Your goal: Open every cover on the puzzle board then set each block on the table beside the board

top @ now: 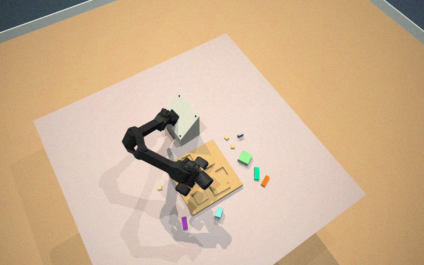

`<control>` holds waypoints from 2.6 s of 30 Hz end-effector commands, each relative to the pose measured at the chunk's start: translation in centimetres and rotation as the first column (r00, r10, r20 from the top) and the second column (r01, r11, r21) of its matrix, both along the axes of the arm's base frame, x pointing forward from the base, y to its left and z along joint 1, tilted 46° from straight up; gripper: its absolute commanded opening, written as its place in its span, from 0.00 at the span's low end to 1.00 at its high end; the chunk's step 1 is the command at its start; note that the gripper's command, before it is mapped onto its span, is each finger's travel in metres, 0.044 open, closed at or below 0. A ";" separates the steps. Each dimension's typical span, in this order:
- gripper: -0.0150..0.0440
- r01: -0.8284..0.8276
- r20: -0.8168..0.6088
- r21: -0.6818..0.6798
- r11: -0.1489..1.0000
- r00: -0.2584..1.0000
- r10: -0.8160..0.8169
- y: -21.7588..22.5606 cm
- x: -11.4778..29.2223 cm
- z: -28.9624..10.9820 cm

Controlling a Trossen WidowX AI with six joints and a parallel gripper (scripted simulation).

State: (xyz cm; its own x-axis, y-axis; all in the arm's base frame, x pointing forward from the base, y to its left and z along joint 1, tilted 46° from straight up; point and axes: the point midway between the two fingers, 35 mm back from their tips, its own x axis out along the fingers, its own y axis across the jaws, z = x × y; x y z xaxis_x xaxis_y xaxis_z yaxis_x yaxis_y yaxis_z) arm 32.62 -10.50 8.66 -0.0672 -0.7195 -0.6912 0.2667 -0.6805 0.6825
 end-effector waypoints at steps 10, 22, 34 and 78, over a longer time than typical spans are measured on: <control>0.39 0.001 0.004 0.007 1.000 1.000 -0.001 0.4 -0.9 2.5; 0.39 0.001 0.004 0.016 1.000 1.000 -0.001 -2.0 -3.9 5.3; 0.39 0.000 0.004 0.018 1.000 1.000 -0.001 -4.0 -7.4 7.7; 0.39 0.003 0.001 0.005 1.000 1.000 -0.003 -8.1 -15.7 9.4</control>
